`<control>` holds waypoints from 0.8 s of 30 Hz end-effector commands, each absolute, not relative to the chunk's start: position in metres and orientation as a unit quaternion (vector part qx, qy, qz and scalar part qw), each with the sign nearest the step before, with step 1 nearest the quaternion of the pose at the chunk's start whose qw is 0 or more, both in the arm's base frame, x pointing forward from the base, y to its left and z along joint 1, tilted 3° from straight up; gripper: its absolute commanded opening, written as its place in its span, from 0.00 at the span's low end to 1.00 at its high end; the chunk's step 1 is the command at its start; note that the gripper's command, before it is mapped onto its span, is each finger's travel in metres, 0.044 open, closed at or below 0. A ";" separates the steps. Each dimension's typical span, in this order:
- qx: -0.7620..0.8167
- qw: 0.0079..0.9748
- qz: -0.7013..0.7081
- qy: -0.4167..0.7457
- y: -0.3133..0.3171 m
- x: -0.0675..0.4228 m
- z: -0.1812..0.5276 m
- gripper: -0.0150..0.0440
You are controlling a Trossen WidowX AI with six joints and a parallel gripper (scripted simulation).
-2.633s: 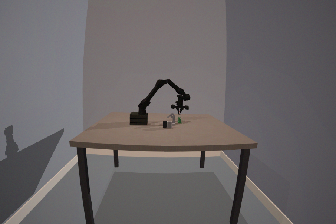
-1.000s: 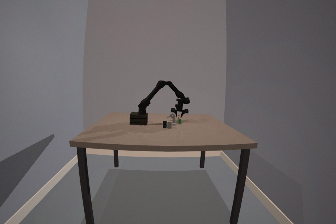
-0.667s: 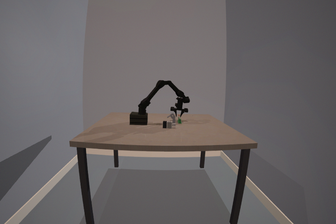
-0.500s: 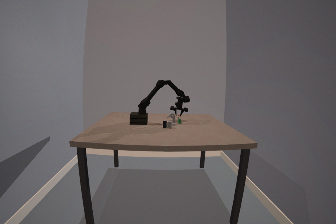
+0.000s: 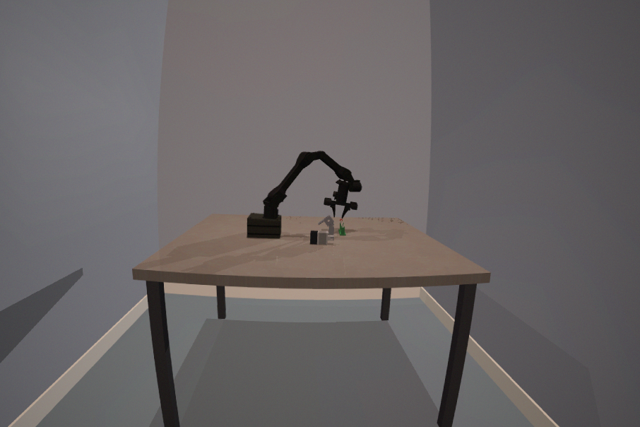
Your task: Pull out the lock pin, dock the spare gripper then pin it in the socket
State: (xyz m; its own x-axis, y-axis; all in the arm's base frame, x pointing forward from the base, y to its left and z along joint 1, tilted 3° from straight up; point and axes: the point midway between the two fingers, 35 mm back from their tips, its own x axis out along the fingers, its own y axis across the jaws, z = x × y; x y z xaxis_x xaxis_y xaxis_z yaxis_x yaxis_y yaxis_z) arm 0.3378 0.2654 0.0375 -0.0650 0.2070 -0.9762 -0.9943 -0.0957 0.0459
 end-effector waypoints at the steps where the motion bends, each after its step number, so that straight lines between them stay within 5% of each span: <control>1: -0.453 0.513 0.586 0.434 0.265 0.337 0.048 0.59; 13: -0.449 0.503 0.588 0.447 0.262 0.332 0.068 0.59; 18: -0.449 0.501 0.588 0.448 0.262 0.332 0.059 0.82; 24: -0.503 0.522 0.541 0.427 0.216 0.349 0.112 0.56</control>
